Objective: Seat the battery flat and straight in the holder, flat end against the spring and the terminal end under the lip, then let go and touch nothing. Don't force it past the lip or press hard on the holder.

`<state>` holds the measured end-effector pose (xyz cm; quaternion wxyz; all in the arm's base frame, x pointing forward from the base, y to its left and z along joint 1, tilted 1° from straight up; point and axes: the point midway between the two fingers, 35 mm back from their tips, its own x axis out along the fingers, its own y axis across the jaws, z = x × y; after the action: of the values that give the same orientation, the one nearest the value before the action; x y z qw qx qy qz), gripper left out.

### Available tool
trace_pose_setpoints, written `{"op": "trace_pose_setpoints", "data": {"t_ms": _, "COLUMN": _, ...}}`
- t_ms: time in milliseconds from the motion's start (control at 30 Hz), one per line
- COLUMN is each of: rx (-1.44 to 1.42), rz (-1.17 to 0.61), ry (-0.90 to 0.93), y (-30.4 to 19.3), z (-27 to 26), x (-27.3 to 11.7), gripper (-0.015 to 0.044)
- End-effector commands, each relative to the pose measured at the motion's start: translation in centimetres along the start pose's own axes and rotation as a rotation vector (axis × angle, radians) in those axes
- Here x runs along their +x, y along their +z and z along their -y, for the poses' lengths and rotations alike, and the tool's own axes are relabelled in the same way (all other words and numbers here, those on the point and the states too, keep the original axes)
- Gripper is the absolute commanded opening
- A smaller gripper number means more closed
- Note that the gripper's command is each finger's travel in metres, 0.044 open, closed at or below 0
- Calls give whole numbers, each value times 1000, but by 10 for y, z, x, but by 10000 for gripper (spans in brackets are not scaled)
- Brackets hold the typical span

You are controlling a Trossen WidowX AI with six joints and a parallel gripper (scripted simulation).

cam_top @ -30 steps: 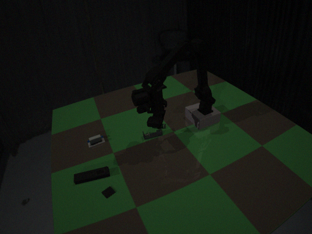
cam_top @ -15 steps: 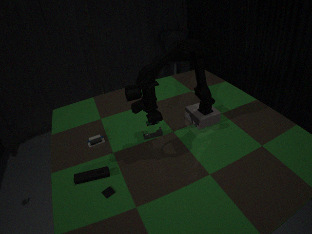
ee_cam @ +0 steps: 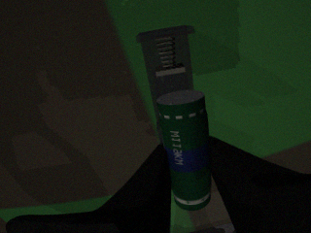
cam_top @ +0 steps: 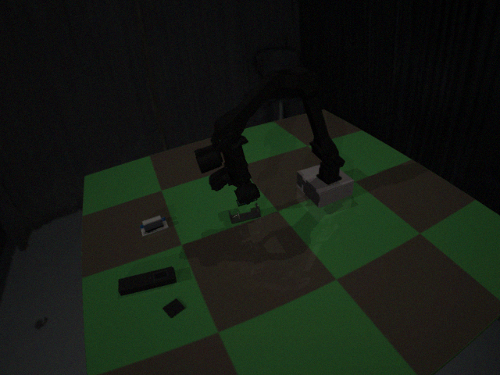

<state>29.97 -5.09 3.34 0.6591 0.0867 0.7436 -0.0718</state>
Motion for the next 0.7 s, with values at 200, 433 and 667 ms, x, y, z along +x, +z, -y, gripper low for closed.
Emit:
{"op": "trace_pose_setpoints", "data": {"t_ms": 200, "rx": 1, "rz": -128, "ry": 0, "y": 1, "z": -1, "x": 19, "gripper": 74}}
{"op": "trace_pose_setpoints", "data": {"t_ms": 433, "rx": 1, "rz": -159, "ry": -3, "y": 3, "z": -1, "x": 21, "gripper": 74}}
{"op": "trace_pose_setpoints", "data": {"t_ms": 667, "rx": 1, "rz": -205, "ry": -3, "y": 5, "z": -1, "x": 23, "gripper": 74}}
